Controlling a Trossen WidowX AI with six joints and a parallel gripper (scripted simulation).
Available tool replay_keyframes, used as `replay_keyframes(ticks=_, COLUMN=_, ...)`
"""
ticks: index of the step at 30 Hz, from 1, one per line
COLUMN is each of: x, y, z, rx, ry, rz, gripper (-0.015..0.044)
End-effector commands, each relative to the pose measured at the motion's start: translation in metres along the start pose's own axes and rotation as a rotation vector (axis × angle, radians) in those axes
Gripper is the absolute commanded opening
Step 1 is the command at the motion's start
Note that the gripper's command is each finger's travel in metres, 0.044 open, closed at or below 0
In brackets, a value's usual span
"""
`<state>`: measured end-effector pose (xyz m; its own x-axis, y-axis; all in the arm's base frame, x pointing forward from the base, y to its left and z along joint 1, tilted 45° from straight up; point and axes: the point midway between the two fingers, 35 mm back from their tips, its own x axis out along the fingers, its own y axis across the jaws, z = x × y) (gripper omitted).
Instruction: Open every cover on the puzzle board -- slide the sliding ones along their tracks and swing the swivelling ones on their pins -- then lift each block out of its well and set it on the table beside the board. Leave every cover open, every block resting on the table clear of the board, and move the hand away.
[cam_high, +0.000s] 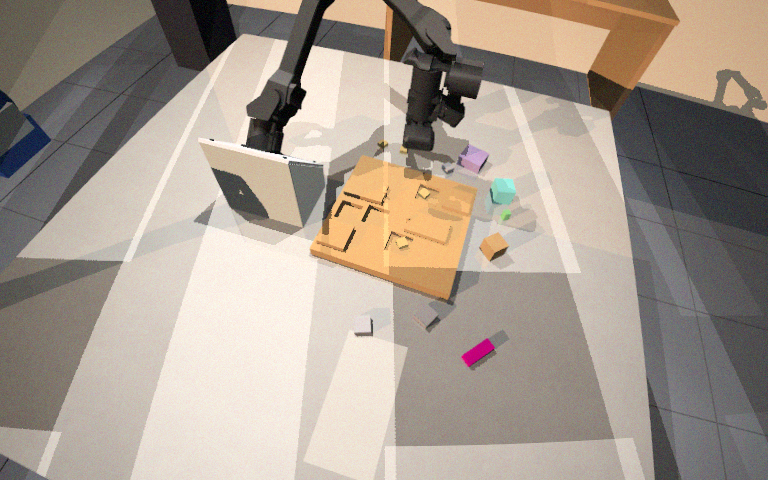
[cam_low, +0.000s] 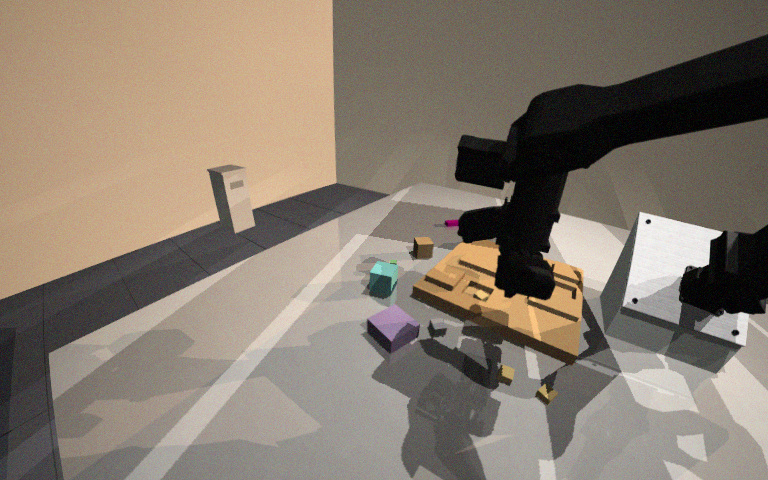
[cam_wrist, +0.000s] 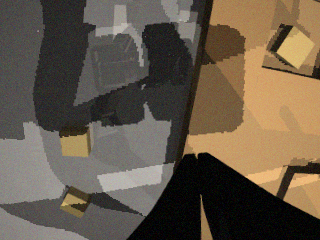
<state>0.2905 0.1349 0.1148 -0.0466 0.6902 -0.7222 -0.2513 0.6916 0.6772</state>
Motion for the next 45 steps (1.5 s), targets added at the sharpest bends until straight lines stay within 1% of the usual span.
replay_keyframes(ticks=1, x=0.001, y=-0.024, z=0.014, rx=0.199, ry=0.000, rz=0.007, gripper=0.0000)
replay_keyframes(ticks=12, x=0.002, y=-0.079, z=0.034, rx=0.608, ry=0.001, rz=0.020, gripper=0.0000)
replay_keyframes(ticks=22, x=0.007, y=-0.080, z=0.034, rx=0.614, ry=0.001, rz=0.021, gripper=0.0000)
replay_keyframes(ticks=33, x=0.052, y=-0.077, z=0.035, rx=0.614, ry=0.001, rz=0.023, gripper=0.0000)
replay_keyframes(ticks=45, x=0.057, y=-0.076, z=0.035, rx=0.614, ry=0.001, rz=0.023, gripper=0.0000)
